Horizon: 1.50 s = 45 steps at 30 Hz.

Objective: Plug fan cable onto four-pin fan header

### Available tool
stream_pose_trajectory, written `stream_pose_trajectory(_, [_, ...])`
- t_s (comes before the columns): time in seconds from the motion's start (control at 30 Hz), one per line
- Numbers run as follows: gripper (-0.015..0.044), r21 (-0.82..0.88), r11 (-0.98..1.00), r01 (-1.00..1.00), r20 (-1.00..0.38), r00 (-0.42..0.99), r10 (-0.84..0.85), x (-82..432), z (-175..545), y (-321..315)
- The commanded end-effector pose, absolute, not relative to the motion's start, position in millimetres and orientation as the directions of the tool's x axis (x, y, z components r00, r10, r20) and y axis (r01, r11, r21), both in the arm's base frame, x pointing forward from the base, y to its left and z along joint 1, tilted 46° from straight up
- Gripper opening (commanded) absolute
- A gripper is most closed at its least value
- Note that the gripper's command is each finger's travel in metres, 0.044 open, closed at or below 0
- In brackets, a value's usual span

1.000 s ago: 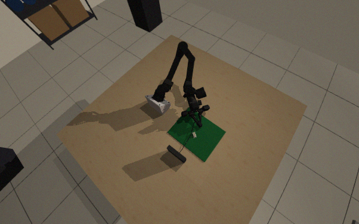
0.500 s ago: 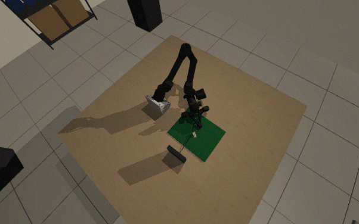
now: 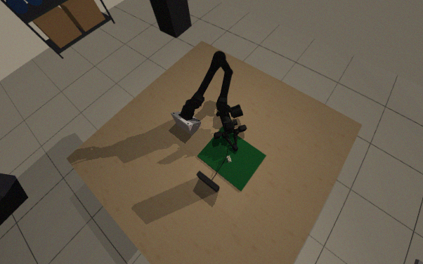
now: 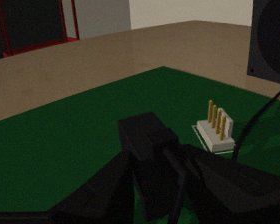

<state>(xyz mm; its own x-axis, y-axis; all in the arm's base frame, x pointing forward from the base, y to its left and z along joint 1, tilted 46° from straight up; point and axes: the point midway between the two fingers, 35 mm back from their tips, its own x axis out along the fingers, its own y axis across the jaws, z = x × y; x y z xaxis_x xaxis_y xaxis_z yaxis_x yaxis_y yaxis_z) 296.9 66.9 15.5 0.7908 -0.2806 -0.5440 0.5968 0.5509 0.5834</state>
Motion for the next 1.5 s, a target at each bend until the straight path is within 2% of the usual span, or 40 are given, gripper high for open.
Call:
stream_pose_trajectory(0.0, [0.0, 0.582, 0.552, 0.597, -0.545, 0.79, -0.28, 296.7, 15.3, 66.7])
stream_pose_trajectory(1.03, [0.0, 0.582, 0.552, 0.597, -0.545, 0.79, -0.28, 296.7, 15.3, 66.7])
stream_pose_trajectory(1.2, [0.0131, 0.583, 0.551, 0.597, -0.544, 0.791, -0.281, 296.9, 15.5, 66.8])
stream_pose_trajectory(1.47, [0.014, 0.583, 0.551, 0.597, -0.544, 0.791, -0.281, 296.9, 15.5, 66.8])
